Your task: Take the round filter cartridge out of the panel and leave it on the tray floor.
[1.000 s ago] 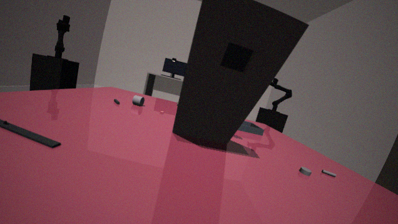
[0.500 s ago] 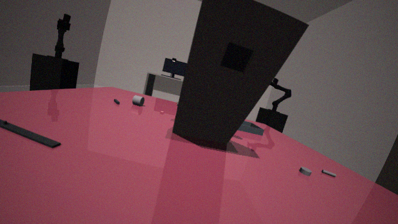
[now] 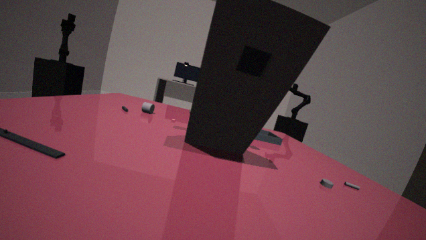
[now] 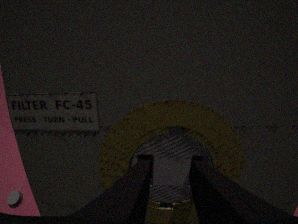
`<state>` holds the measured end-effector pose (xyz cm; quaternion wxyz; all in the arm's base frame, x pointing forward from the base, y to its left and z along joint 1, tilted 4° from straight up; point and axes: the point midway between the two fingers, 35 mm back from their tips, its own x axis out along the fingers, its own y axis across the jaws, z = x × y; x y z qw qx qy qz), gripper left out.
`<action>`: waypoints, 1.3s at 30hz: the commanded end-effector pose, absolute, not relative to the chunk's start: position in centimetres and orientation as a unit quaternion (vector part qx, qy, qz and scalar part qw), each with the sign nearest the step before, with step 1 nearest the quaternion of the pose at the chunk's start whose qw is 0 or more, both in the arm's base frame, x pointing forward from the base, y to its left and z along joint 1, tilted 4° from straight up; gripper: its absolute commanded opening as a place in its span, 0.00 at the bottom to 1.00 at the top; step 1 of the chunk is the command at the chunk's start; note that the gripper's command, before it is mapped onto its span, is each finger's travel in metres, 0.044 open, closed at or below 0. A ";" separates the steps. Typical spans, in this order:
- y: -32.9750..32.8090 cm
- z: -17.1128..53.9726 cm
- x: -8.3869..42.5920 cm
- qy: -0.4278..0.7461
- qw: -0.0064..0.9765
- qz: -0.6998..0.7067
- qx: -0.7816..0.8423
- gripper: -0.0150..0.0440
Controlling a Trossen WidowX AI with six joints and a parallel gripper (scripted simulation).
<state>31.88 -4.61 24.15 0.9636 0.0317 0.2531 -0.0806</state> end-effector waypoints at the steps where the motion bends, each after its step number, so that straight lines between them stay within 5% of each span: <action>1: -4.6 24.0 32.2 0.252 0.964 -0.079 0.032 0.44; 10: -4.7 23.9 32.4 0.252 0.964 -0.079 0.032 0.44; 19: -4.6 24.0 32.1 0.253 0.964 -0.080 0.032 0.34; 21: -4.6 24.0 32.1 0.253 0.964 -0.080 0.032 0.25; 39: -4.7 23.9 32.5 0.224 0.925 -0.140 0.273 0.25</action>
